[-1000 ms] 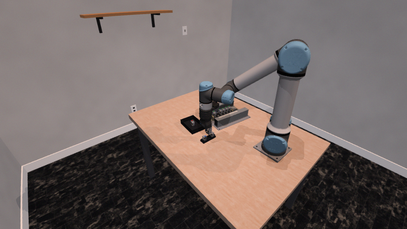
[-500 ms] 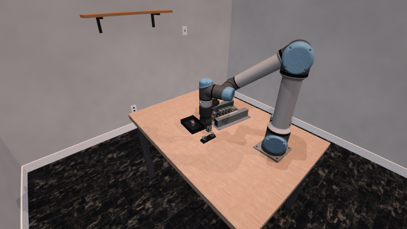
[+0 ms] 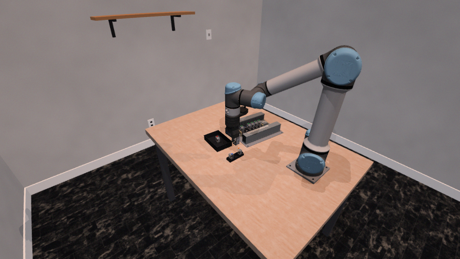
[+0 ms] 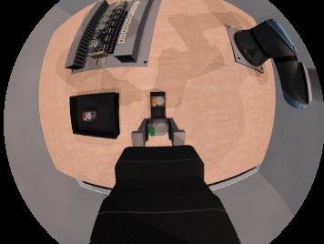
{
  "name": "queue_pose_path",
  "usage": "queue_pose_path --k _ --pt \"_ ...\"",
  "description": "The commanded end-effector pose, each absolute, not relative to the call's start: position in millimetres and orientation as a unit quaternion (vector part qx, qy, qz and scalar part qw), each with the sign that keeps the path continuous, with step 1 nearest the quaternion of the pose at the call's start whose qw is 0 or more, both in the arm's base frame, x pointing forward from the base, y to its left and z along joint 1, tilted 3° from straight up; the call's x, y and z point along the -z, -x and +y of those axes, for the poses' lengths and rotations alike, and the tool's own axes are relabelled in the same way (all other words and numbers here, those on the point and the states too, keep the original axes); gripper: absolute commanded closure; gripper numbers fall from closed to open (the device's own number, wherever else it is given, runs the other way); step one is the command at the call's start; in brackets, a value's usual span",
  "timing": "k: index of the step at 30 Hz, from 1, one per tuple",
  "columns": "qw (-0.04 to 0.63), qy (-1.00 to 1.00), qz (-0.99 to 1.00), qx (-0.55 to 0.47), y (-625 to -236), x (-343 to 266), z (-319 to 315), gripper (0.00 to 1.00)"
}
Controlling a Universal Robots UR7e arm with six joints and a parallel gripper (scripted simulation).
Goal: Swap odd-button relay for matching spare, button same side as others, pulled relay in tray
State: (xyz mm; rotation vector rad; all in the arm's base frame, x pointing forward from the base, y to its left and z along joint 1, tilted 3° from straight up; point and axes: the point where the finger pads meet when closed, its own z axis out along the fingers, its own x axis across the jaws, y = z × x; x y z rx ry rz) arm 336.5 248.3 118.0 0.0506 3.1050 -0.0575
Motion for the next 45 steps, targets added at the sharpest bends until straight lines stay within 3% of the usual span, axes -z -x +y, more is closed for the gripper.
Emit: queue_pose_path --k 1,45 --pt "0.018 -0.016 1.000 0.018 -336.7 -118.8 248.4 1.00" --pt "0.018 -0.016 1.000 0.018 -336.8 -116.3 248.4 1.00"
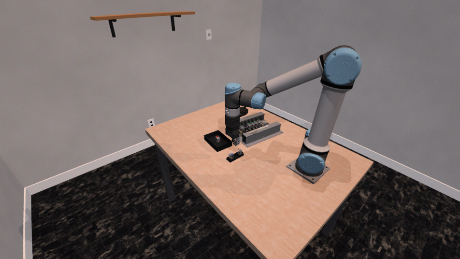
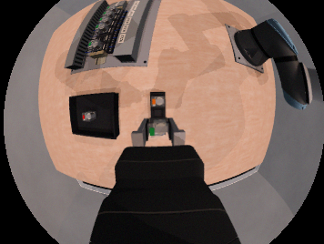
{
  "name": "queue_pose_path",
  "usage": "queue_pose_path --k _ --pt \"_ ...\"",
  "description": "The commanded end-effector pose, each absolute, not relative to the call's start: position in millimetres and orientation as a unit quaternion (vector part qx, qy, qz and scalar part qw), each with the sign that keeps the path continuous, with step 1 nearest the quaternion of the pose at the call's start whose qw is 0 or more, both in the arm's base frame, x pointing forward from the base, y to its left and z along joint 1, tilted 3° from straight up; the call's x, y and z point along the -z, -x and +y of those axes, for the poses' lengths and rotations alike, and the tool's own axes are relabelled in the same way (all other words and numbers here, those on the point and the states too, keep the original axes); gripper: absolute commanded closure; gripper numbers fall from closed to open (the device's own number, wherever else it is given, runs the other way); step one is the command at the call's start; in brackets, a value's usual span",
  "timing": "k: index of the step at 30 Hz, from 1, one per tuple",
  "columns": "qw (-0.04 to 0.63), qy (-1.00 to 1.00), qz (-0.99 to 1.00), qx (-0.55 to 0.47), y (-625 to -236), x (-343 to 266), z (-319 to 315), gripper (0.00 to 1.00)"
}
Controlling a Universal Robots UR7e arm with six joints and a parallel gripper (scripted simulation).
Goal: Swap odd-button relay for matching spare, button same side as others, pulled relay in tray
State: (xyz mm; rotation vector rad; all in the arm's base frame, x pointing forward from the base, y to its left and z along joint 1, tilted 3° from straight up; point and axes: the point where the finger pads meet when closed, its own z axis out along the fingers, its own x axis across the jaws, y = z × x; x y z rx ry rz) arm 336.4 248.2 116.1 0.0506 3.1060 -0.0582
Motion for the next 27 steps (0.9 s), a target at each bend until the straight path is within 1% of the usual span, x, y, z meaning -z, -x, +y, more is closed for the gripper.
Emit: queue_pose_path --k 1,24,27 --pt "0.018 -0.016 1.000 0.018 -336.8 -116.3 248.4 1.00" --pt "0.018 -0.016 1.000 0.018 -336.8 -115.3 248.3 1.00" --pt "0.019 -0.051 0.998 0.018 -336.8 -115.3 248.3 1.00"
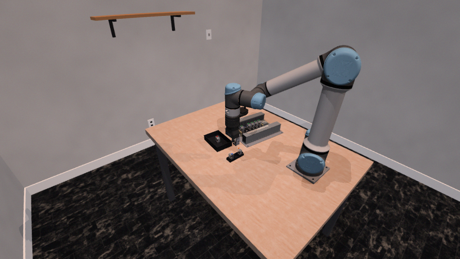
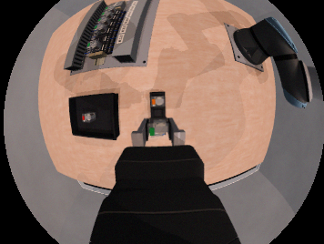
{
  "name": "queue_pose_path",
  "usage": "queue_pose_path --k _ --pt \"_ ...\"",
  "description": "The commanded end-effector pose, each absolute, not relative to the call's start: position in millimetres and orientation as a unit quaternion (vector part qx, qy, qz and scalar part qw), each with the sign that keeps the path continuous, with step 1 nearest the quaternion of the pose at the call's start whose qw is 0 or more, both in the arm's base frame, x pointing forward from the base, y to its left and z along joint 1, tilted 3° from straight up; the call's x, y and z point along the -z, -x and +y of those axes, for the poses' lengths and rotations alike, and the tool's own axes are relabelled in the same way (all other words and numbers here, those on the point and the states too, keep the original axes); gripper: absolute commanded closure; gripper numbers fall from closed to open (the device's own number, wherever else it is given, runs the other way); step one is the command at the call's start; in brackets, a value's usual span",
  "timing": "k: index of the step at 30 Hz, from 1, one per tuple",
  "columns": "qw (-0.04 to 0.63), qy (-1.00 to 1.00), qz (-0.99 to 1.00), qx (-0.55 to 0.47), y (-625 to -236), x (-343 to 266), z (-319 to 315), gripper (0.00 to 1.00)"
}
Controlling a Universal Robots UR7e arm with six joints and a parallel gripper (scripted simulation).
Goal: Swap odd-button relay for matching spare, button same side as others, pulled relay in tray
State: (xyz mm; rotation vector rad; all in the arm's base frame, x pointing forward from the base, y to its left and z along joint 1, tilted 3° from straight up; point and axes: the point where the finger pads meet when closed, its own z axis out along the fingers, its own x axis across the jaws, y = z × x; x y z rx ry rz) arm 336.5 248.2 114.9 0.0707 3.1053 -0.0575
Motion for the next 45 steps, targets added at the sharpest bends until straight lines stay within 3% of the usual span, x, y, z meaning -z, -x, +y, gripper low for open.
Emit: queue_pose_path --k 1,14,19,31,36,45 --pt "0.019 -0.062 0.998 0.018 -336.8 -115.3 248.3 1.00" --pt "0.019 -0.074 0.997 0.017 -336.8 -115.3 248.3 1.00" --pt "0.019 -0.074 0.997 0.017 -369.0 -117.2 197.9 1.00" --pt "0.019 -0.074 0.997 0.017 -369.0 -117.2 197.9 1.00" --pt "0.019 -0.074 0.997 0.017 -400.8 -119.1 148.0 1.00" --pt "0.019 -0.074 0.997 0.017 -400.8 -119.1 148.0 1.00"
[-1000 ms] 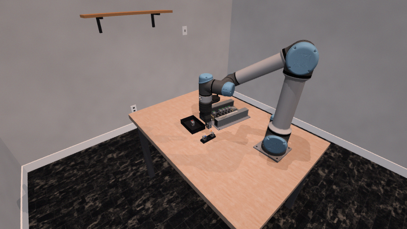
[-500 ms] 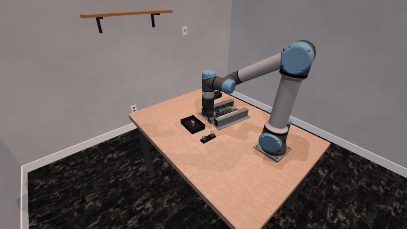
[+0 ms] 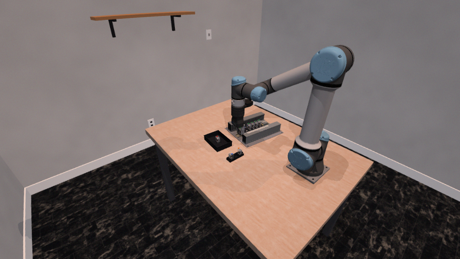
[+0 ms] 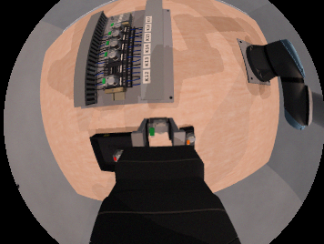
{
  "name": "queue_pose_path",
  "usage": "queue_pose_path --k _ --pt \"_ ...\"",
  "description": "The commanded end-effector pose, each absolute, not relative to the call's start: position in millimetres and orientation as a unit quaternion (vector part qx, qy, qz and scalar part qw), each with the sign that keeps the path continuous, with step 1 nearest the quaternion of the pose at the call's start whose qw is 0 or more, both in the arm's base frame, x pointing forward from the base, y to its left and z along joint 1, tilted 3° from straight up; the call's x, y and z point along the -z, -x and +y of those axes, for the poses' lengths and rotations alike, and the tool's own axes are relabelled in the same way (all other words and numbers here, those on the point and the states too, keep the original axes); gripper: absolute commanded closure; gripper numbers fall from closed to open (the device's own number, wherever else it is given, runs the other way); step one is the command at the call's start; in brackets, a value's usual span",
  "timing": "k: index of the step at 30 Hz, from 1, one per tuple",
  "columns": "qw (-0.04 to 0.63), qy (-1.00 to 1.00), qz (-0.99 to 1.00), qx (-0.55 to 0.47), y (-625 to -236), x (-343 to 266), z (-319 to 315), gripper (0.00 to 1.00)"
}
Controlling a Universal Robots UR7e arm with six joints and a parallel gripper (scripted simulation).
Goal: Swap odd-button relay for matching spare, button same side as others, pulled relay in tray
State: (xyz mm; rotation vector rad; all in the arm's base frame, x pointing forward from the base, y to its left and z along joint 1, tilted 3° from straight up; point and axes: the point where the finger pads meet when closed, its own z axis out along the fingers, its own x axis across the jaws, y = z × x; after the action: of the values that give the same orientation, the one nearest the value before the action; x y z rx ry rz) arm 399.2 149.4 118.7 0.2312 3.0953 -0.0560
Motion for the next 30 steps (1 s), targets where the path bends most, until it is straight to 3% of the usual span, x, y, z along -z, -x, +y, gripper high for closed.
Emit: queue_pose_path --k 1,8,20,25,30 --pt "0.019 -0.074 0.997 0.017 -400.8 -119.1 148.0 1.00" --pt "0.019 -0.074 0.997 0.017 -432.6 -121.0 98.0 1.00" --pt "0.019 -0.074 0.997 0.017 -432.6 -121.0 98.0 1.00" --pt "0.019 -0.074 0.997 0.018 -464.5 -122.9 48.1 1.00" --pt "0.019 -0.074 0.997 0.018 -464.5 -122.9 48.1 1.00"
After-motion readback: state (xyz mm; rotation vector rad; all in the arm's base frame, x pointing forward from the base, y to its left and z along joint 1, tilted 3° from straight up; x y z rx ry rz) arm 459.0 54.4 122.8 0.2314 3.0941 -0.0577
